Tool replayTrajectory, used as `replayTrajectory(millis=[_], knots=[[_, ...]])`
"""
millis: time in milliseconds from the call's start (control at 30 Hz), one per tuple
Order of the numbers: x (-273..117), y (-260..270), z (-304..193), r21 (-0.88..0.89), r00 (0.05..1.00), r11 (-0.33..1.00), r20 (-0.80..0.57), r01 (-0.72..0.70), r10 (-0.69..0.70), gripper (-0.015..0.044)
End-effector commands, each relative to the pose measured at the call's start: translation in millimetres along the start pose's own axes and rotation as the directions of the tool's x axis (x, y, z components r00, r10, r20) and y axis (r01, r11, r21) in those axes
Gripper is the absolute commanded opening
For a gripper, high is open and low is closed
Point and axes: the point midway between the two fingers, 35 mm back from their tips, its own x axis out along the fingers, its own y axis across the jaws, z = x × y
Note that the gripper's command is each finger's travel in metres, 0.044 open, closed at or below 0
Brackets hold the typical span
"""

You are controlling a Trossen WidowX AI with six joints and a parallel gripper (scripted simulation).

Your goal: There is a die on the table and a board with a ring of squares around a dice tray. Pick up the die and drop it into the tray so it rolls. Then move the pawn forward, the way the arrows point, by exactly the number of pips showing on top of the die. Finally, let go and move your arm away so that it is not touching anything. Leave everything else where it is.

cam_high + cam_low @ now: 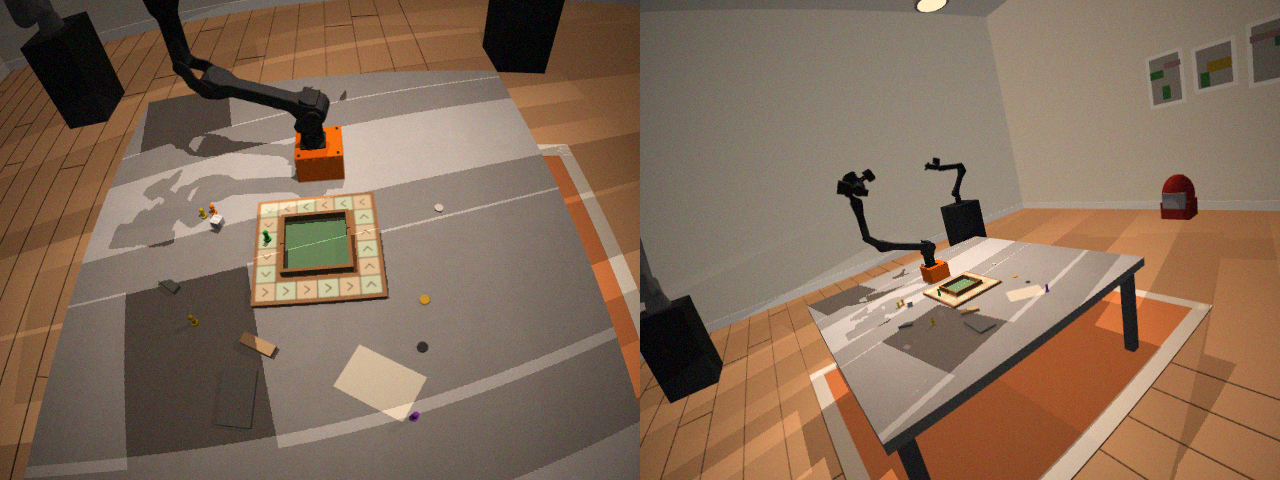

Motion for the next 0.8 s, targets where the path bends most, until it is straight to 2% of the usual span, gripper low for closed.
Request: replayTrajectory(millis=[0, 133, 267, 433, 600, 767], knots=[[0.3, -1.3, 0.2, -0.004, 1.000, 1.000, 0.002, 0.003, -0.003, 0.0374], [12.6, -37.1, -1.1, -0.048, 0.995, 0.994, 0.015, 0.095, -0.094, 0.0275], [36.5, -102.4, -14.8, -0.035, 0.962, 0.962, -0.022, 0.270, -0.271, 0.0275], [44.9, -183.1, -34.3, -0.033, 0.875, 0.878, -0.069, 0.477, -0.478, 0.0275], [29.5, -264.8, -56.2, -0.046, 0.731, 0.739, -0.118, 0.672, -0.672, 0.0275], [-6.3, -330.4, -82.0, -0.054, 0.561, 0.577, -0.174, 0.815, -0.809, 0.0275]])
